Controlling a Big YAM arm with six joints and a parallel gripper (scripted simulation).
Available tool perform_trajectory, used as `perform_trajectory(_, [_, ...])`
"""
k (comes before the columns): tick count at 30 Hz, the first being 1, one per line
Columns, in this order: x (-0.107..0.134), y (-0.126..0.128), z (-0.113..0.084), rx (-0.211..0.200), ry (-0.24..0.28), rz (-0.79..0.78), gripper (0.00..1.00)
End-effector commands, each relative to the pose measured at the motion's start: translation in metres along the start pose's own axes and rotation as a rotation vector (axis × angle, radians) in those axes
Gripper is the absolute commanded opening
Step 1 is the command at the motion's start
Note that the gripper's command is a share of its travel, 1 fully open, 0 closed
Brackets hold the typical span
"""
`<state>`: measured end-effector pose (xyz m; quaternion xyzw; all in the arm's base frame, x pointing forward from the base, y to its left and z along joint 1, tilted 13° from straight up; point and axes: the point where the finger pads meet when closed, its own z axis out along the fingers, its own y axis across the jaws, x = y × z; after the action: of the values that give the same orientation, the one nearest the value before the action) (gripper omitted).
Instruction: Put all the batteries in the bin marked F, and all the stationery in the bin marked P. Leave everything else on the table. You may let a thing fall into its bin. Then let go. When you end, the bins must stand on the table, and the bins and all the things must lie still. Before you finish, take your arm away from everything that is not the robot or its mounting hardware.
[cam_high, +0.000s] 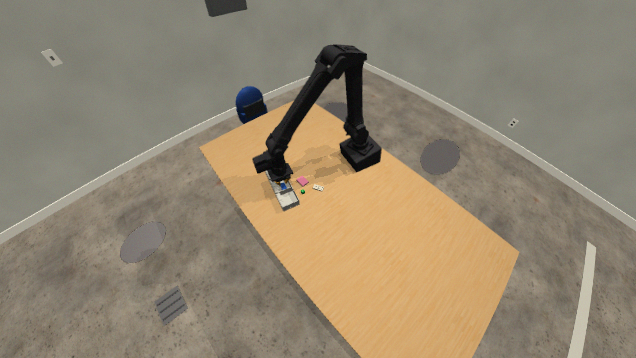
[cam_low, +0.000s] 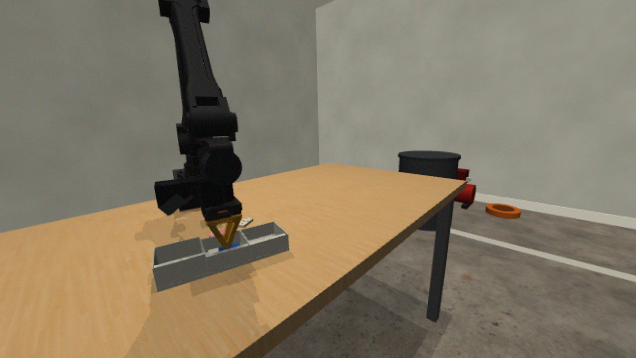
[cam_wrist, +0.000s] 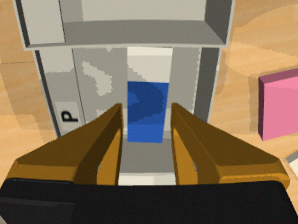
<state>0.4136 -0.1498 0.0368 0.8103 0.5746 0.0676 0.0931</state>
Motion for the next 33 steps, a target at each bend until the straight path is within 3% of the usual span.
perform_trajectory(1, [0.0, 0.027, -0.028, -0.065, -0.004, 0.011, 0.28])
perform_trajectory(7, [0.0, 0.025, -0.031, -0.052, -0.004, 0.011, 0.28])
perform_trajectory(16, [0.0, 0.027, -0.067, -0.069, -0.004, 0.011, 0.28])
perform_trajectory(18, [-0.001, 0.027, -0.067, -0.068, -0.004, 0.011, 0.28])
perform_trajectory(19, [-0.001, 0.016, -0.052, -0.039, -0.003, 0.002, 0.28])
perform_trajectory(21, [-0.001, 0.022, -0.051, -0.032, -0.004, 0.011, 0.28])
perform_trajectory(23, [-0.001, 0.004, -0.041, 0.002, -0.004, 0.011, 0.28])
perform_trajectory(28, [-0.001, 0.004, -0.039, -0.001, -0.004, 0.011, 0.28])
perform_trajectory(30, [-0.002, 0.016, -0.051, -0.038, -0.003, 0.002, 0.28])
perform_trajectory(31, [-0.002, 0.016, -0.051, -0.038, -0.003, 0.002, 0.28])
perform_trajectory(32, [-0.002, 0.001, -0.052, -0.045, -0.006, -0.056, 0.53])
perform_trajectory(33, [0.002, -0.007, -0.051, -0.044, -0.005, -0.114, 0.53])
